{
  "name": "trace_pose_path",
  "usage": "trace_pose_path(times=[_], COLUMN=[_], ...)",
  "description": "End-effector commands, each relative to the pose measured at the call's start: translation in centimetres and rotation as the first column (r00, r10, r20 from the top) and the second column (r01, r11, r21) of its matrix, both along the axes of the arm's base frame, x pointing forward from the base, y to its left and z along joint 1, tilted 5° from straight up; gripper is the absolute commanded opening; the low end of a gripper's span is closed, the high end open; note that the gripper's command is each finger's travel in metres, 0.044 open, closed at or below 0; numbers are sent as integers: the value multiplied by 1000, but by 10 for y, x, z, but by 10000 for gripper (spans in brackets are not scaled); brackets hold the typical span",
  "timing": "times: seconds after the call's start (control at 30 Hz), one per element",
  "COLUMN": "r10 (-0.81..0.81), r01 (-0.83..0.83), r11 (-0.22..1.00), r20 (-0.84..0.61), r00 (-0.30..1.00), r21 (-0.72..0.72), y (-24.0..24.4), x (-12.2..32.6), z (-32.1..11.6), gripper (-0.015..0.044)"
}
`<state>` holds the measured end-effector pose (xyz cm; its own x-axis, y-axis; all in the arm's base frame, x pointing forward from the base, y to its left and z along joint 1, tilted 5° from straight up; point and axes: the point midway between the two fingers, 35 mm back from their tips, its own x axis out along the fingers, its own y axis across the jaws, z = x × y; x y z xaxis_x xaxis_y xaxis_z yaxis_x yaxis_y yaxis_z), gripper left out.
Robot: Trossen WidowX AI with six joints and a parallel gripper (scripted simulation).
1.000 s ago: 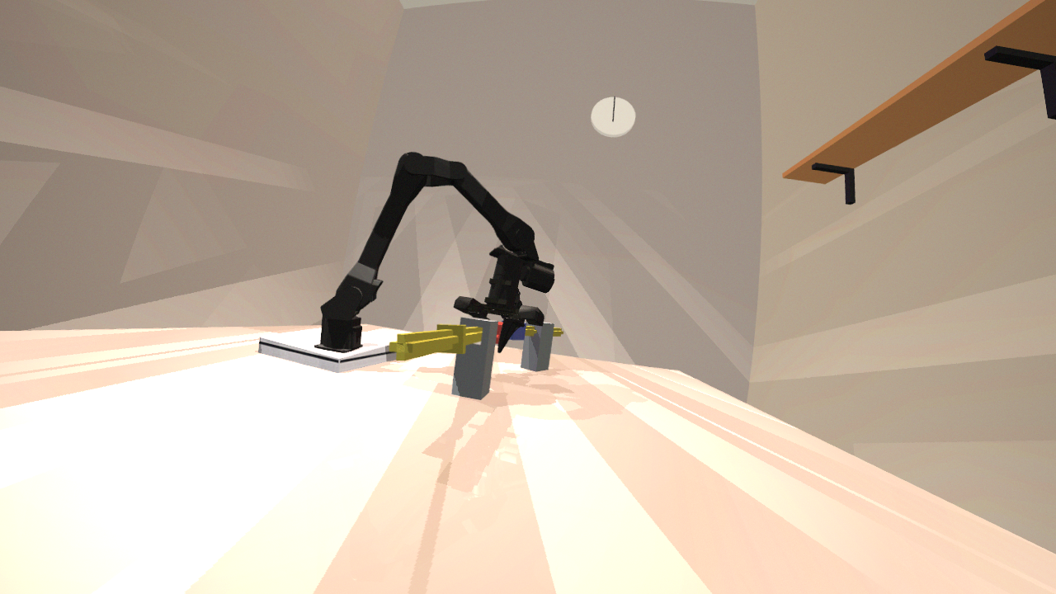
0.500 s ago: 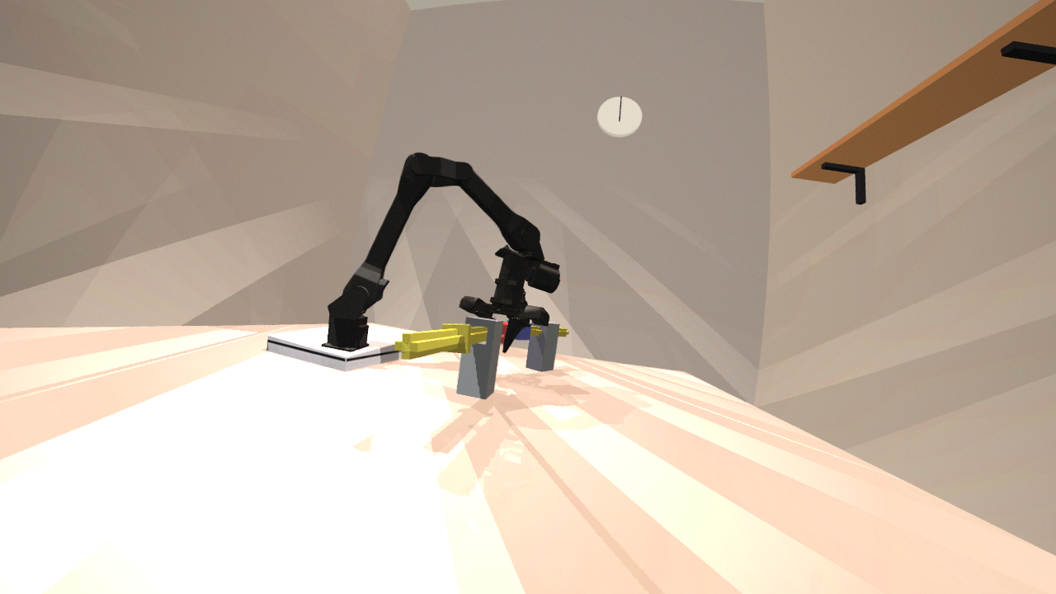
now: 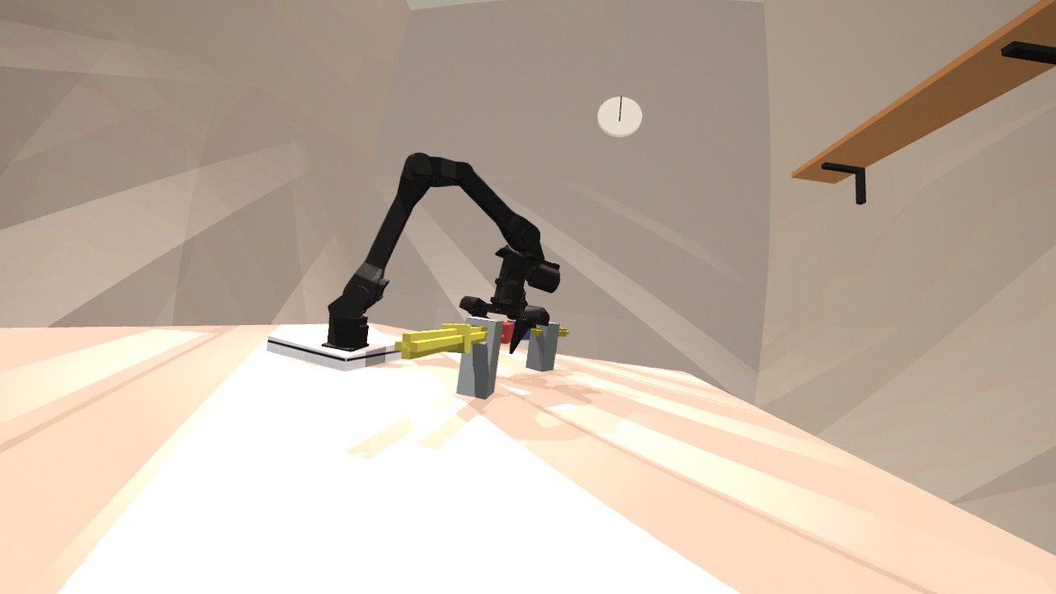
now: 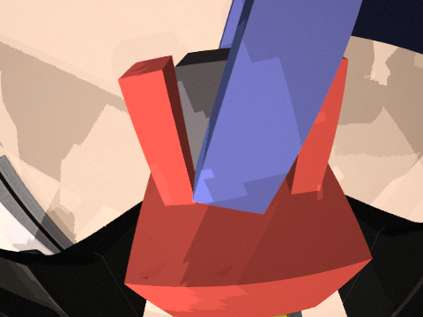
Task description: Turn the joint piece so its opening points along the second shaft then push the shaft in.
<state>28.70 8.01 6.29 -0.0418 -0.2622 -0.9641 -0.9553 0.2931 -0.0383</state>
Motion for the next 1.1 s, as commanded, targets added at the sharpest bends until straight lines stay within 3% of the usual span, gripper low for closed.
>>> trace_pose_path(times=[0.0, 0.43, 0.87, 1.07], r10=[-2, -3, 23, 29], r01=[2, 3, -70, -92], r11=[1000, 1000, 922, 905], r20=[0, 1, 129, 155], r00=[1000, 1000, 991, 987], r21=[0, 6, 380, 415], y=[0, 0, 2, 2], x=[0, 0, -1, 0], z=[0, 0, 24, 28], gripper=[436, 440, 440, 440])
